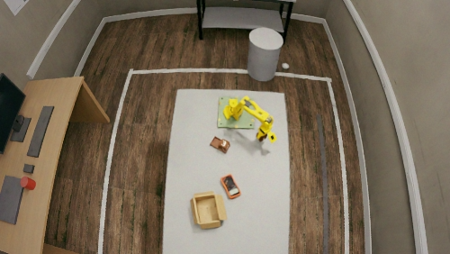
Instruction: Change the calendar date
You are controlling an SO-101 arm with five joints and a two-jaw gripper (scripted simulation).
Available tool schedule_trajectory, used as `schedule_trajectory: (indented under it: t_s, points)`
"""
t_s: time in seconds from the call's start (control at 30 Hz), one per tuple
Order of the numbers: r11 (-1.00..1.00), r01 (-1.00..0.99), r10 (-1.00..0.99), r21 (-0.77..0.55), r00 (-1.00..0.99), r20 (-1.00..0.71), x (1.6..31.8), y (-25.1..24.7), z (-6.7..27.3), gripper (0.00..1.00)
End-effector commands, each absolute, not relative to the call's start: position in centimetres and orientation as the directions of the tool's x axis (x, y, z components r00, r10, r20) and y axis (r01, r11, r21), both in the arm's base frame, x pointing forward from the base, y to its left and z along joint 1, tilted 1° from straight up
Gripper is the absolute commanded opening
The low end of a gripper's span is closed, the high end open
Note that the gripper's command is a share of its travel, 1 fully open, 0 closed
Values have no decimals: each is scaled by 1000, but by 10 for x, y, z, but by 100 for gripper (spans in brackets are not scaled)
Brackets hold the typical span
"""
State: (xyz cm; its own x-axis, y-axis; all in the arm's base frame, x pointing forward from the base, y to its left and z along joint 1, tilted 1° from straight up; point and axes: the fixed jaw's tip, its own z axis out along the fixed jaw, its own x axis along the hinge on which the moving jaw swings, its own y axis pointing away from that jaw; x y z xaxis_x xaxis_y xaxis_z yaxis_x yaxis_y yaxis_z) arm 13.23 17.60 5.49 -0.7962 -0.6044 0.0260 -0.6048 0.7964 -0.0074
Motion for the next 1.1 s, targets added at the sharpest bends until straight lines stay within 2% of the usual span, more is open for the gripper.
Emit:
schedule_trajectory:
  t_s: [0.0, 0.33, 1.07]
  points:
    - [795, -606, -606, -1, -795, 4, 132, 178, 63, 0]
    - [795, -606, -606, 1, -795, -5, 132, 178, 66, 0]
    - [791, -611, -605, 26, -789, -106, 133, 179, 97, 0]
